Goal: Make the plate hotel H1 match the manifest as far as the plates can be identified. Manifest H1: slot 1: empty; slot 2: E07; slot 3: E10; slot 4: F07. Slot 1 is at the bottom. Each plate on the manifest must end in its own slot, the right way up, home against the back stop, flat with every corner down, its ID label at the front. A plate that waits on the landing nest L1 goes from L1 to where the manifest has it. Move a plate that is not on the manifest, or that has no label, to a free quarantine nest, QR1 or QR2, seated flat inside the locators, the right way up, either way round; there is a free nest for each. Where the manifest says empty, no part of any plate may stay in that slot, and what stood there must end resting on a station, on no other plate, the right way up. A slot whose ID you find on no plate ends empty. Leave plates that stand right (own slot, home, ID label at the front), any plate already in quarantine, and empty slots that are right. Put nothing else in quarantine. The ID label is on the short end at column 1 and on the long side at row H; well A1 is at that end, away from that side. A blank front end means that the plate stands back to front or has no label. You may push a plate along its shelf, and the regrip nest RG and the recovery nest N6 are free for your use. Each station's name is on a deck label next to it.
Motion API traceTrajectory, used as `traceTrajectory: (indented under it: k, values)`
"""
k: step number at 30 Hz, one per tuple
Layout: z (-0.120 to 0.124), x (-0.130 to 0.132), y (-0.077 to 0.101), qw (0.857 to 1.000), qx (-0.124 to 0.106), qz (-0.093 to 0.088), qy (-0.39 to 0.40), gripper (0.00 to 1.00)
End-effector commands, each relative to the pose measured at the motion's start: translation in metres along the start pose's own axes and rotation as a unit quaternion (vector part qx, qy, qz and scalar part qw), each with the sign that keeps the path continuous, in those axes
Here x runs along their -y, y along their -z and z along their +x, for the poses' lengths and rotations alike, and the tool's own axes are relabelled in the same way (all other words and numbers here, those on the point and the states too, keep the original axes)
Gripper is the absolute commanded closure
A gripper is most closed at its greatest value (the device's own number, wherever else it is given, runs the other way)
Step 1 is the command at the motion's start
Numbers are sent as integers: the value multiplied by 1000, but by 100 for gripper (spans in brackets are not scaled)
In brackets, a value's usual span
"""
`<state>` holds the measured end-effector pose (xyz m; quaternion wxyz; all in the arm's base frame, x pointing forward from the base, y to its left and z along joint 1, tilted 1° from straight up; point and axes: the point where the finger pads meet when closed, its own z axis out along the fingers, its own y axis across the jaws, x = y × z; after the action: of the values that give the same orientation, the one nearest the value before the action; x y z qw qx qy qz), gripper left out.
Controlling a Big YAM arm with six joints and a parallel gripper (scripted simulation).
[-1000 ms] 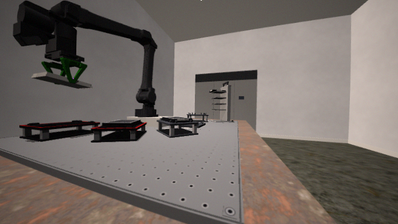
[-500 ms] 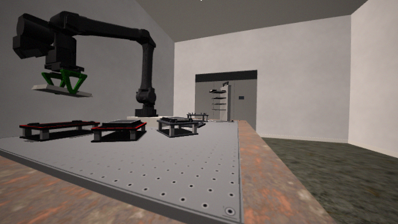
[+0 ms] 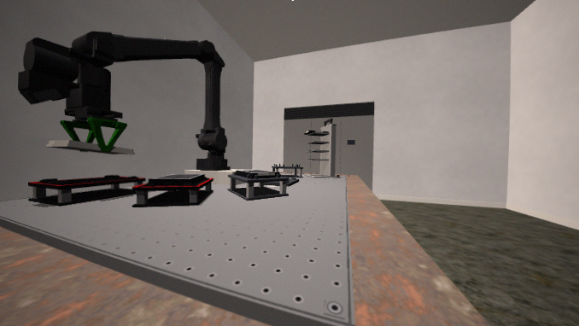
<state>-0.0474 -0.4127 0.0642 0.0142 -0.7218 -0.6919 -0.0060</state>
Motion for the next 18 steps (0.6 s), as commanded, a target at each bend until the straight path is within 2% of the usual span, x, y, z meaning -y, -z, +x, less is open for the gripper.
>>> traceTrajectory:
  k: [1, 4, 5, 6, 18]
  values:
    - [-27, 5, 20, 999, 38, 3, 2, 14]
    - [-28, 6, 25, 999, 44, 3, 2, 14]
    - [-18, 2, 17, 1000, 27, 2, 0, 14]
    - [-29, 6, 25, 999, 43, 3, 2, 14]
    - [-31, 8, 26, 999, 45, 3, 0, 14]
